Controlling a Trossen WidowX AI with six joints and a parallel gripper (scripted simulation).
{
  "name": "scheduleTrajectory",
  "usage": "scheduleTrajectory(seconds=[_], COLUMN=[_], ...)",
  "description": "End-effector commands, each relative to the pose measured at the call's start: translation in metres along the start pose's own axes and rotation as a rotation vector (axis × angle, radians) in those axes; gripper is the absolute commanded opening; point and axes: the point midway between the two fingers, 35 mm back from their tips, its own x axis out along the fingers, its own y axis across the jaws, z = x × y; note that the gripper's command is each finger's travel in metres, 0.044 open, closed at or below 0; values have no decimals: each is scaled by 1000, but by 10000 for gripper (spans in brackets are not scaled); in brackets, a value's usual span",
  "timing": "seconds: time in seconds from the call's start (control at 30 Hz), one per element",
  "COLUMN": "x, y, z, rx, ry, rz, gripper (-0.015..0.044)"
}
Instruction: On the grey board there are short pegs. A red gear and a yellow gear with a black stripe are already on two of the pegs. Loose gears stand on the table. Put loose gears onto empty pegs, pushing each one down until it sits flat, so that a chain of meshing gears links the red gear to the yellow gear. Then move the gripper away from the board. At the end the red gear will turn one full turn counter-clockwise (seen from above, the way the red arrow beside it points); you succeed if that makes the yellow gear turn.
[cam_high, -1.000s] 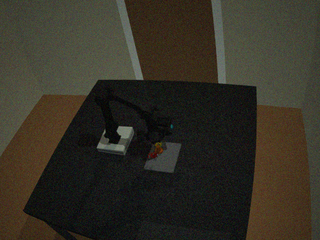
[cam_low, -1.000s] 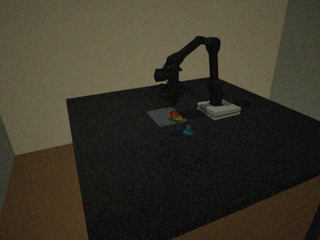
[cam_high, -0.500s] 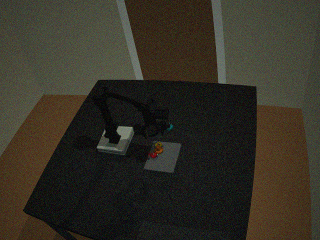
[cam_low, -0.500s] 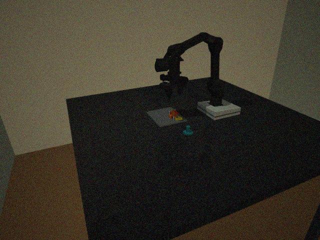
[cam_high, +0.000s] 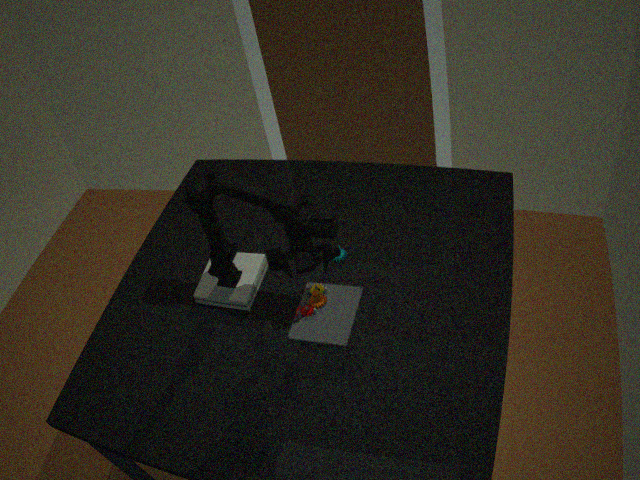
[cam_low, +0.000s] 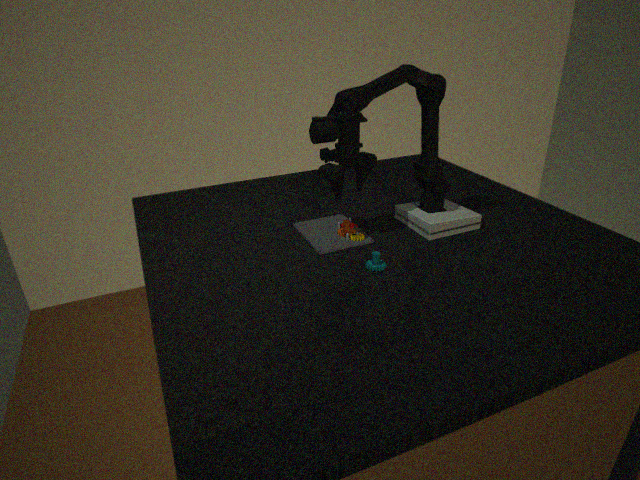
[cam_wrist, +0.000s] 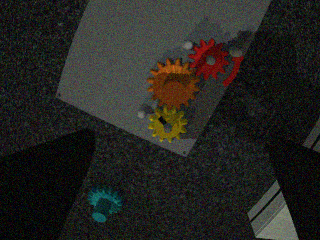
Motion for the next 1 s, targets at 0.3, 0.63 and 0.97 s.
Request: scheduleTrajectory(seconds=[0.3, 0.63, 0.97], x=[-1, -1, -10], y=[0, 0, 25], z=[0, 0, -42], rx=[6, 6, 6], ry=[0, 0, 6], rz=[1, 1, 8], gripper=[440, 440, 440])
